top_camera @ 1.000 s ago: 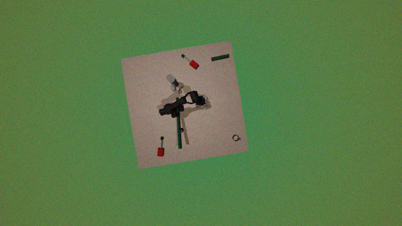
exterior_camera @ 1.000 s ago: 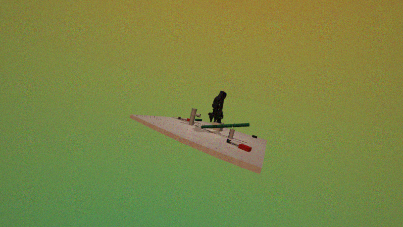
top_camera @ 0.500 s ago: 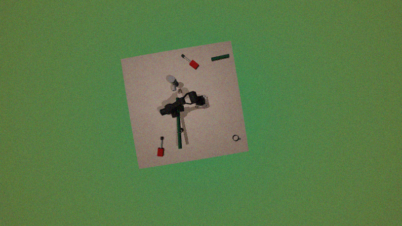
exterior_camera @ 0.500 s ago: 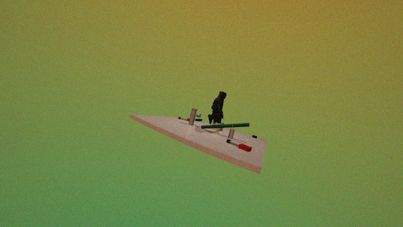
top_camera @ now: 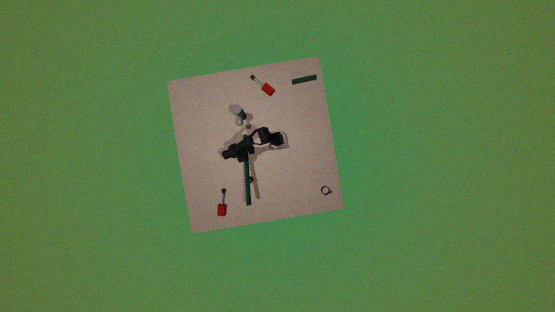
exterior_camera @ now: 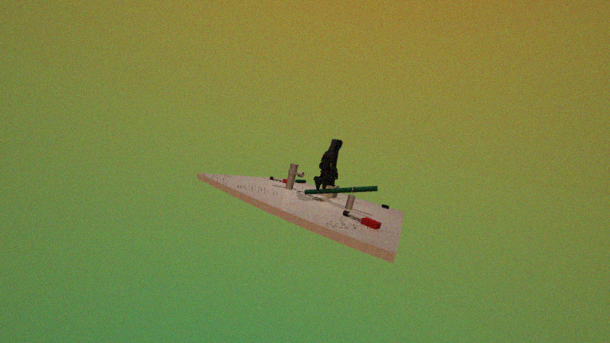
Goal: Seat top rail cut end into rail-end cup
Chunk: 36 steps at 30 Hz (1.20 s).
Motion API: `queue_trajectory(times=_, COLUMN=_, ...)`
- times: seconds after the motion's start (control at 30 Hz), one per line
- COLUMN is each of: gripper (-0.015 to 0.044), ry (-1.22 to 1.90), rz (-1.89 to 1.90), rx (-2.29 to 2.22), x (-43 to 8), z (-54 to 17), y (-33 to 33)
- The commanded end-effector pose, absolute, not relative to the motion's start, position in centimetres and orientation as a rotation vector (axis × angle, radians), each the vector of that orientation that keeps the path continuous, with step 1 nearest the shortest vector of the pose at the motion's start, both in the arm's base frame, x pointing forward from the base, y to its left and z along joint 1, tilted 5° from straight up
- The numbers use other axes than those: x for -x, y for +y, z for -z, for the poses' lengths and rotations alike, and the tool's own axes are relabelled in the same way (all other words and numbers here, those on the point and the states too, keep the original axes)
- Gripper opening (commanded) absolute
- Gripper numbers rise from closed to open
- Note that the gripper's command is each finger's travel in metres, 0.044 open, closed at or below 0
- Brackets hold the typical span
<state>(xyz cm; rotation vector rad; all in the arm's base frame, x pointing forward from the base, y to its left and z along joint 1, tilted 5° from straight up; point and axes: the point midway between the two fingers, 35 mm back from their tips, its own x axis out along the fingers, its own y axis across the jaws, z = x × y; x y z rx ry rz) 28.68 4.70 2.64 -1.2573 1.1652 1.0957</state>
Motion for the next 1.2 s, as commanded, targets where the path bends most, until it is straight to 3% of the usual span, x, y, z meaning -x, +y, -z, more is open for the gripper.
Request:
queue_trajectory(times=0.0, gripper=0.044, ry=1.161, rz=-1.102, rx=1.256, x=-28.7, z=-1.9, y=4.7)
queue_trajectory(times=0.53, gripper=0.044, ry=1.161, rz=-1.102, rx=1.256, x=-28.7, z=0.4, y=4.6)
queue_trajectory(times=0.77, gripper=0.0256, ry=1.161, rz=-1.102, rx=1.256, x=-28.8, z=0.4, y=4.6)
queue_trajectory(times=1.17, gripper=0.0176, ry=1.161, rz=-1.102, rx=1.256, x=-28.8, z=0.4, y=4.6)
